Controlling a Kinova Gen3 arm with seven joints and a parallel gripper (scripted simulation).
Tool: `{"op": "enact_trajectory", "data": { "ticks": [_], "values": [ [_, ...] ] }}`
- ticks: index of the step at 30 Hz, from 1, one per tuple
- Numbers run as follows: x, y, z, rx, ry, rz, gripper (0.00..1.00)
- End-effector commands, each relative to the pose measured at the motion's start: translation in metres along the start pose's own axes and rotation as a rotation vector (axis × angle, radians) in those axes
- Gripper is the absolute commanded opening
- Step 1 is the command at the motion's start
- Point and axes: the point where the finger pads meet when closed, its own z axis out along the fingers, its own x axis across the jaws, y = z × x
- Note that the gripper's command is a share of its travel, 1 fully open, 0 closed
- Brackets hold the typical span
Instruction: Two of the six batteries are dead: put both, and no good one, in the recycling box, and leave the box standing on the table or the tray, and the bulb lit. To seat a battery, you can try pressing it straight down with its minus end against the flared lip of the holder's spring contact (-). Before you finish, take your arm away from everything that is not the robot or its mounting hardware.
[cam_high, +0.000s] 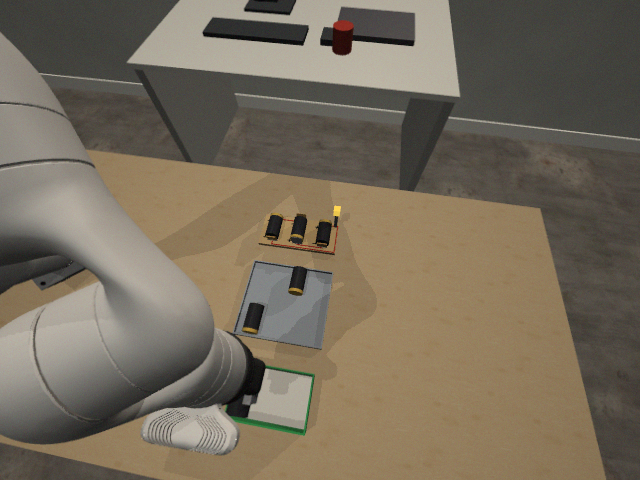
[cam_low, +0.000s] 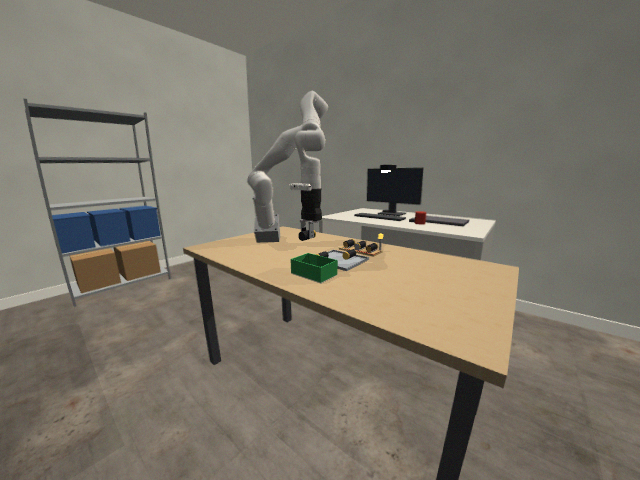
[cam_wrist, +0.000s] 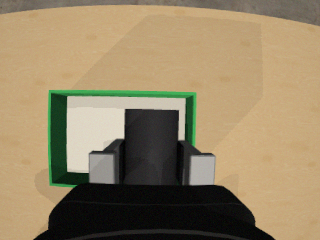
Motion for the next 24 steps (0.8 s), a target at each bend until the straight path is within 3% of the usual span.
{"op": "enact_trajectory", "data": {
  "ticks": [1,8,16,24],
  "values": [
    [0.000,0.000,0.000,0.000,-0.001,0.000,0.57],
    [0.000,0.000,0.004,0.000,-0.001,0.000,0.57],
    [0.000,0.000,0.049,0.000,-0.001,0.000,0.57],
    [0.000,0.000,0.065,0.000,-0.001,0.000,0.57]
  ]
}}
